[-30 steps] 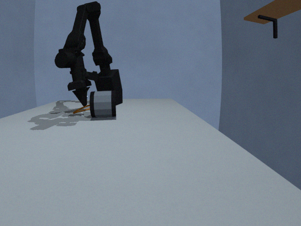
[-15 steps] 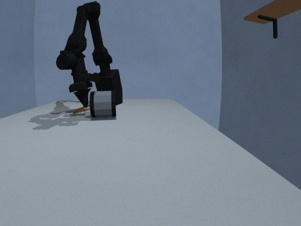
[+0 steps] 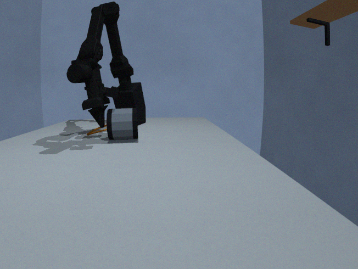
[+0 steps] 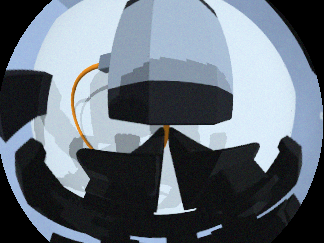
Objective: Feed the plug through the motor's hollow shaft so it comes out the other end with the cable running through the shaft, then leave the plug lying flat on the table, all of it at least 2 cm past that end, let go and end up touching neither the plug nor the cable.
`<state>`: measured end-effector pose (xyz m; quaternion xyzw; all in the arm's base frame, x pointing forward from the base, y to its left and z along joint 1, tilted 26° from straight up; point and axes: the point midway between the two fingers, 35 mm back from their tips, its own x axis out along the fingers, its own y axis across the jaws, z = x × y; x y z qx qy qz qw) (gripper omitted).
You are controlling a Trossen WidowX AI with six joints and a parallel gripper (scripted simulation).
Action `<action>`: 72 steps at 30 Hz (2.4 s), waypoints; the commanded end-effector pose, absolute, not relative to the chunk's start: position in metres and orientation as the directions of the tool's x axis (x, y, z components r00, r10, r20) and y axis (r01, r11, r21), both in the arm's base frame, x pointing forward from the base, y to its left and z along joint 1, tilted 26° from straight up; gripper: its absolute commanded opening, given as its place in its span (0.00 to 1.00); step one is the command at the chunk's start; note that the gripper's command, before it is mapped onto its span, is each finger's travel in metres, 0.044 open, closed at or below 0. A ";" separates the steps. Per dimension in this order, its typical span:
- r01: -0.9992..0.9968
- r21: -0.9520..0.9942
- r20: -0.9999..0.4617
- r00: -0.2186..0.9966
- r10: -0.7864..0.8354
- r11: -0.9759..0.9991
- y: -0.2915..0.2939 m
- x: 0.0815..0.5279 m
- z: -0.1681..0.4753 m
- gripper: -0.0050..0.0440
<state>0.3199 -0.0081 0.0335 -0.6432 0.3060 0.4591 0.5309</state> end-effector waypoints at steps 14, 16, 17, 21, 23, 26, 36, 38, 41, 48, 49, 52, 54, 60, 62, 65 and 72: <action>-0.883 -0.399 -0.917 0.388 0.095 -0.248 0.000 0.319 0.032 0.30; -0.883 -0.399 -0.917 0.388 0.095 -0.248 0.000 0.319 0.032 0.31; -0.883 -0.399 -0.917 0.388 0.095 -0.248 0.000 0.319 0.032 0.31; -0.883 -0.398 -0.917 0.388 0.090 -0.248 -0.021 0.317 0.051 0.31; -0.883 -0.398 -0.917 0.388 0.089 -0.248 -0.023 0.317 0.053 0.31; -0.883 -0.398 -0.917 0.388 0.089 -0.248 -0.023 0.317 0.053 0.31; -0.883 -0.398 -0.917 0.388 0.089 -0.248 -0.012 0.318 0.035 0.31; -0.883 -0.398 -0.917 0.388 0.089 -0.248 -0.012 0.318 0.034 0.31; -0.883 -0.398 -0.917 0.388 0.089 -0.248 -0.010 0.319 0.032 0.31; -0.883 -0.398 -0.917 0.388 0.089 -0.248 -0.009 0.320 0.029 0.31; -0.883 -0.398 -0.917 0.388 0.089 -0.248 -0.009 0.320 0.029 0.31; -0.880 -0.404 -0.915 0.393 0.094 -0.249 -0.009 0.320 0.031 0.27; -0.880 -0.404 -0.915 0.393 0.094 -0.249 -0.009 0.320 0.031 0.24; -0.880 -0.404 -0.915 0.393 0.094 -0.249 -0.009 0.320 0.031 0.17; -0.880 -0.404 -0.915 0.393 0.094 -0.249 -0.009 0.320 0.031 0.16; -0.880 -0.404 -0.915 0.393 0.094 -0.249 -0.009 0.320 0.031 0.12; -0.881 -0.402 -0.916 0.391 0.092 -0.249 -0.005 0.320 0.030 0.10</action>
